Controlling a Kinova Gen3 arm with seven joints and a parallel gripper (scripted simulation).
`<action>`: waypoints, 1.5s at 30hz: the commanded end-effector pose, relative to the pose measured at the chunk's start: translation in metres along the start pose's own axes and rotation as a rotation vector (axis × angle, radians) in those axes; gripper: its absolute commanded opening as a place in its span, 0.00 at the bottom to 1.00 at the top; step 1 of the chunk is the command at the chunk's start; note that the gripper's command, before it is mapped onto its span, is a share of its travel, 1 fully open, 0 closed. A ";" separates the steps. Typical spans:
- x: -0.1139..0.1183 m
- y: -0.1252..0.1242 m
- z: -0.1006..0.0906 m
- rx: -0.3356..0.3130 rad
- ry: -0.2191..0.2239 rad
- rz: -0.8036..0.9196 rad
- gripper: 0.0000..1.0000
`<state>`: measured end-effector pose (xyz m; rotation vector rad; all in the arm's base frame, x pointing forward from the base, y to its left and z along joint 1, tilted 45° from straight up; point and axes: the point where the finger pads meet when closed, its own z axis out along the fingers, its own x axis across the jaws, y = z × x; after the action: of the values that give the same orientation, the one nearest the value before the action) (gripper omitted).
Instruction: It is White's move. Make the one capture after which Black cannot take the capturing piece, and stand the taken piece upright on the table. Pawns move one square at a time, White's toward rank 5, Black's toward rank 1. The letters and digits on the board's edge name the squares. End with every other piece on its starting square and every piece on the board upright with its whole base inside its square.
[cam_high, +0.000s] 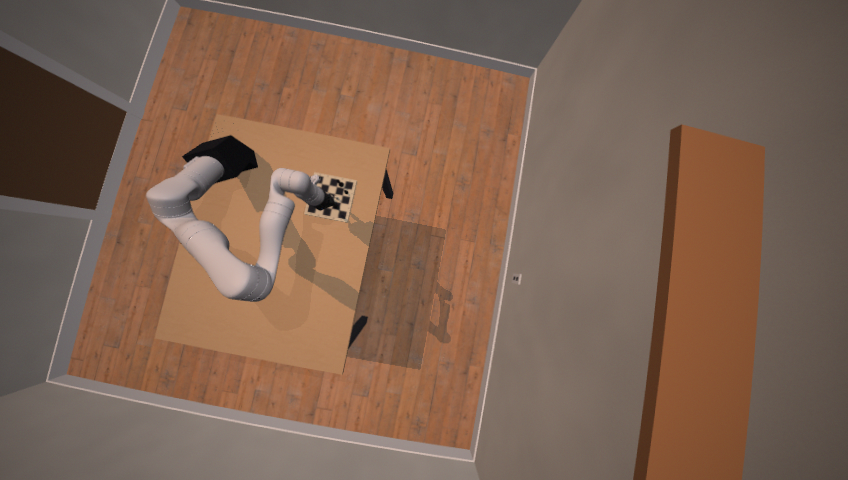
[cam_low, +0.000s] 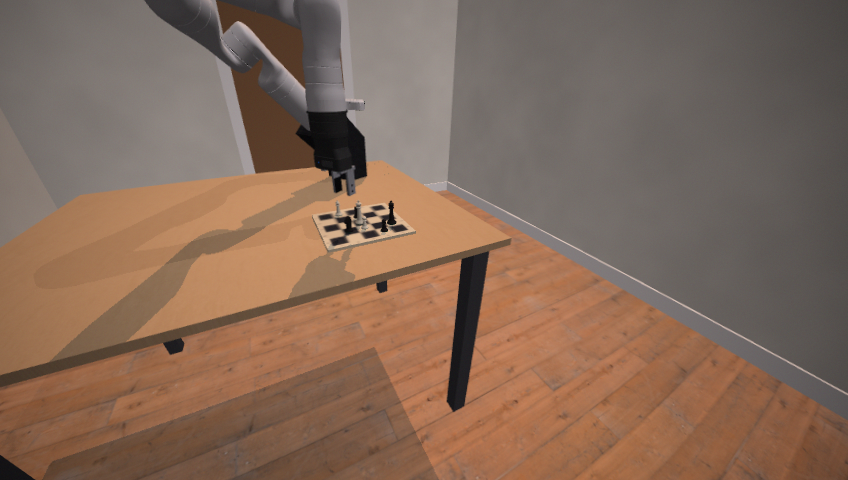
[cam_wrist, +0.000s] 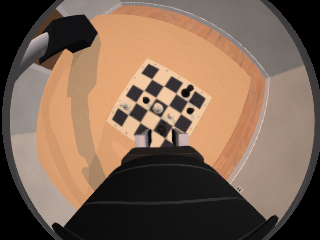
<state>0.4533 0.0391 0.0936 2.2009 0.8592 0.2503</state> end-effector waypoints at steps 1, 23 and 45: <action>0.001 0.000 -0.001 0.000 0.002 0.000 0.73; 0.001 0.000 -0.001 0.000 0.002 0.000 0.73; 0.001 0.000 0.008 -0.001 0.002 0.000 0.73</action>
<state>0.4567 0.0362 0.0897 2.1995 0.8594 0.2560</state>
